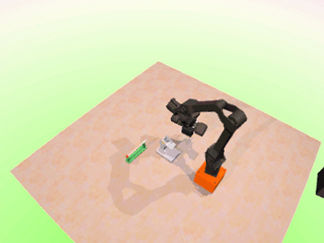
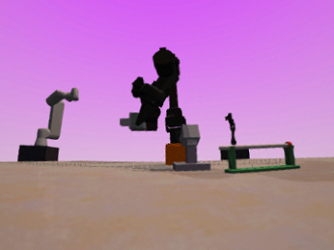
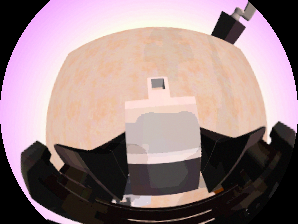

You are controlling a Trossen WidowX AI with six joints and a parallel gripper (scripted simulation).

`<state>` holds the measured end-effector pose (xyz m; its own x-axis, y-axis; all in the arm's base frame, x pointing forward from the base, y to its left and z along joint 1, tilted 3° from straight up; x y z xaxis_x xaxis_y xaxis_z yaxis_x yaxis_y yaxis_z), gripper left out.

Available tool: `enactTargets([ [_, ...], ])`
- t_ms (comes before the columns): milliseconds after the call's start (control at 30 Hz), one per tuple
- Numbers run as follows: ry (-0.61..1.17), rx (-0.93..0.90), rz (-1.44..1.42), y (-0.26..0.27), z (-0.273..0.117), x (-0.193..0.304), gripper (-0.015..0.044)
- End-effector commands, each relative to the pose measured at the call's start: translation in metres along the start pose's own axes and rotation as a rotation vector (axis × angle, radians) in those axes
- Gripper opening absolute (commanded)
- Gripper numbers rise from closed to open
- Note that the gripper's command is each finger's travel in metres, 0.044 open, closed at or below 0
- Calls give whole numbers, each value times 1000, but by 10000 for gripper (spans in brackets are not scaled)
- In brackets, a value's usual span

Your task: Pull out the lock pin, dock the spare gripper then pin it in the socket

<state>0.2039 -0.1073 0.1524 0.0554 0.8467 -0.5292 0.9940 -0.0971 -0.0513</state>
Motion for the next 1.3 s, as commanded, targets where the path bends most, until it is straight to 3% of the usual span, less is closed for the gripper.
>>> enactTargets([
  [0, -3, 0, -6, 0, 0, 0, 0],
  [1267, -158, 276, -1537, 20, -49, 82, 0],
])
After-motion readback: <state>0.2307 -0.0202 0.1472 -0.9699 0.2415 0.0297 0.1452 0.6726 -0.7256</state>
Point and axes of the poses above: the point midway between the two fingers, 35 mm back from their tips, its own z axis out along the fingers, its own y axis across the jaws, x = y × z, the point moved 10 cm from there along -z, back along the fingers, and after that the axes turned 3 degrees about -z, right-handed, at the moved point
